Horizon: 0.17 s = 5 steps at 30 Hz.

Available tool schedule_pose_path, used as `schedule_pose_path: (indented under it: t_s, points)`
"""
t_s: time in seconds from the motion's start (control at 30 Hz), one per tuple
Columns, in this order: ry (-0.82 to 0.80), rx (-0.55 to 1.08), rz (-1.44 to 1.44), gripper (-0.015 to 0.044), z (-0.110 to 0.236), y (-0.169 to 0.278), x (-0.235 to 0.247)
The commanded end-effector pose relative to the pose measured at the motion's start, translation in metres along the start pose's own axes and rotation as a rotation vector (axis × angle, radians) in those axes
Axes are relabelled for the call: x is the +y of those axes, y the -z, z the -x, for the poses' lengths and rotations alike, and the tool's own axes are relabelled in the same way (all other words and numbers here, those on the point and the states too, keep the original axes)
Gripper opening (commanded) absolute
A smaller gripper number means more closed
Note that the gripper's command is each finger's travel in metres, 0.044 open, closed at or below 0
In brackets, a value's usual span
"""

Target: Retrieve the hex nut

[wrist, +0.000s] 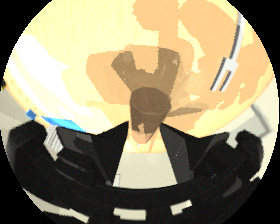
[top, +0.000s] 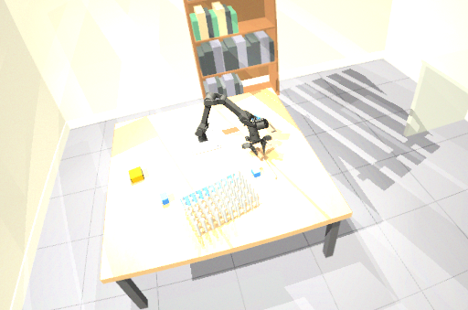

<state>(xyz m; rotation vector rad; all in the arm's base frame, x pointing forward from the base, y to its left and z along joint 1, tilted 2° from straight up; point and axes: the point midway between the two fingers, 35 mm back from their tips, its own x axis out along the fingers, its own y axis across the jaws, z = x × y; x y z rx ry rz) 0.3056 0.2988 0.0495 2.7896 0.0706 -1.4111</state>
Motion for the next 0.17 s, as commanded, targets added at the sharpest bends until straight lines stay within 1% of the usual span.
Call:
schedule_pose_path:
  t_s: [0.0, 0.13]
  points:
    - [0.002, 0.002, -0.001, 0.0341, 0.0004, 0.0007, -0.0005]
    - [0.002, 0.002, -0.001, 0.044, 0.0004, 0.0007, -0.0005]
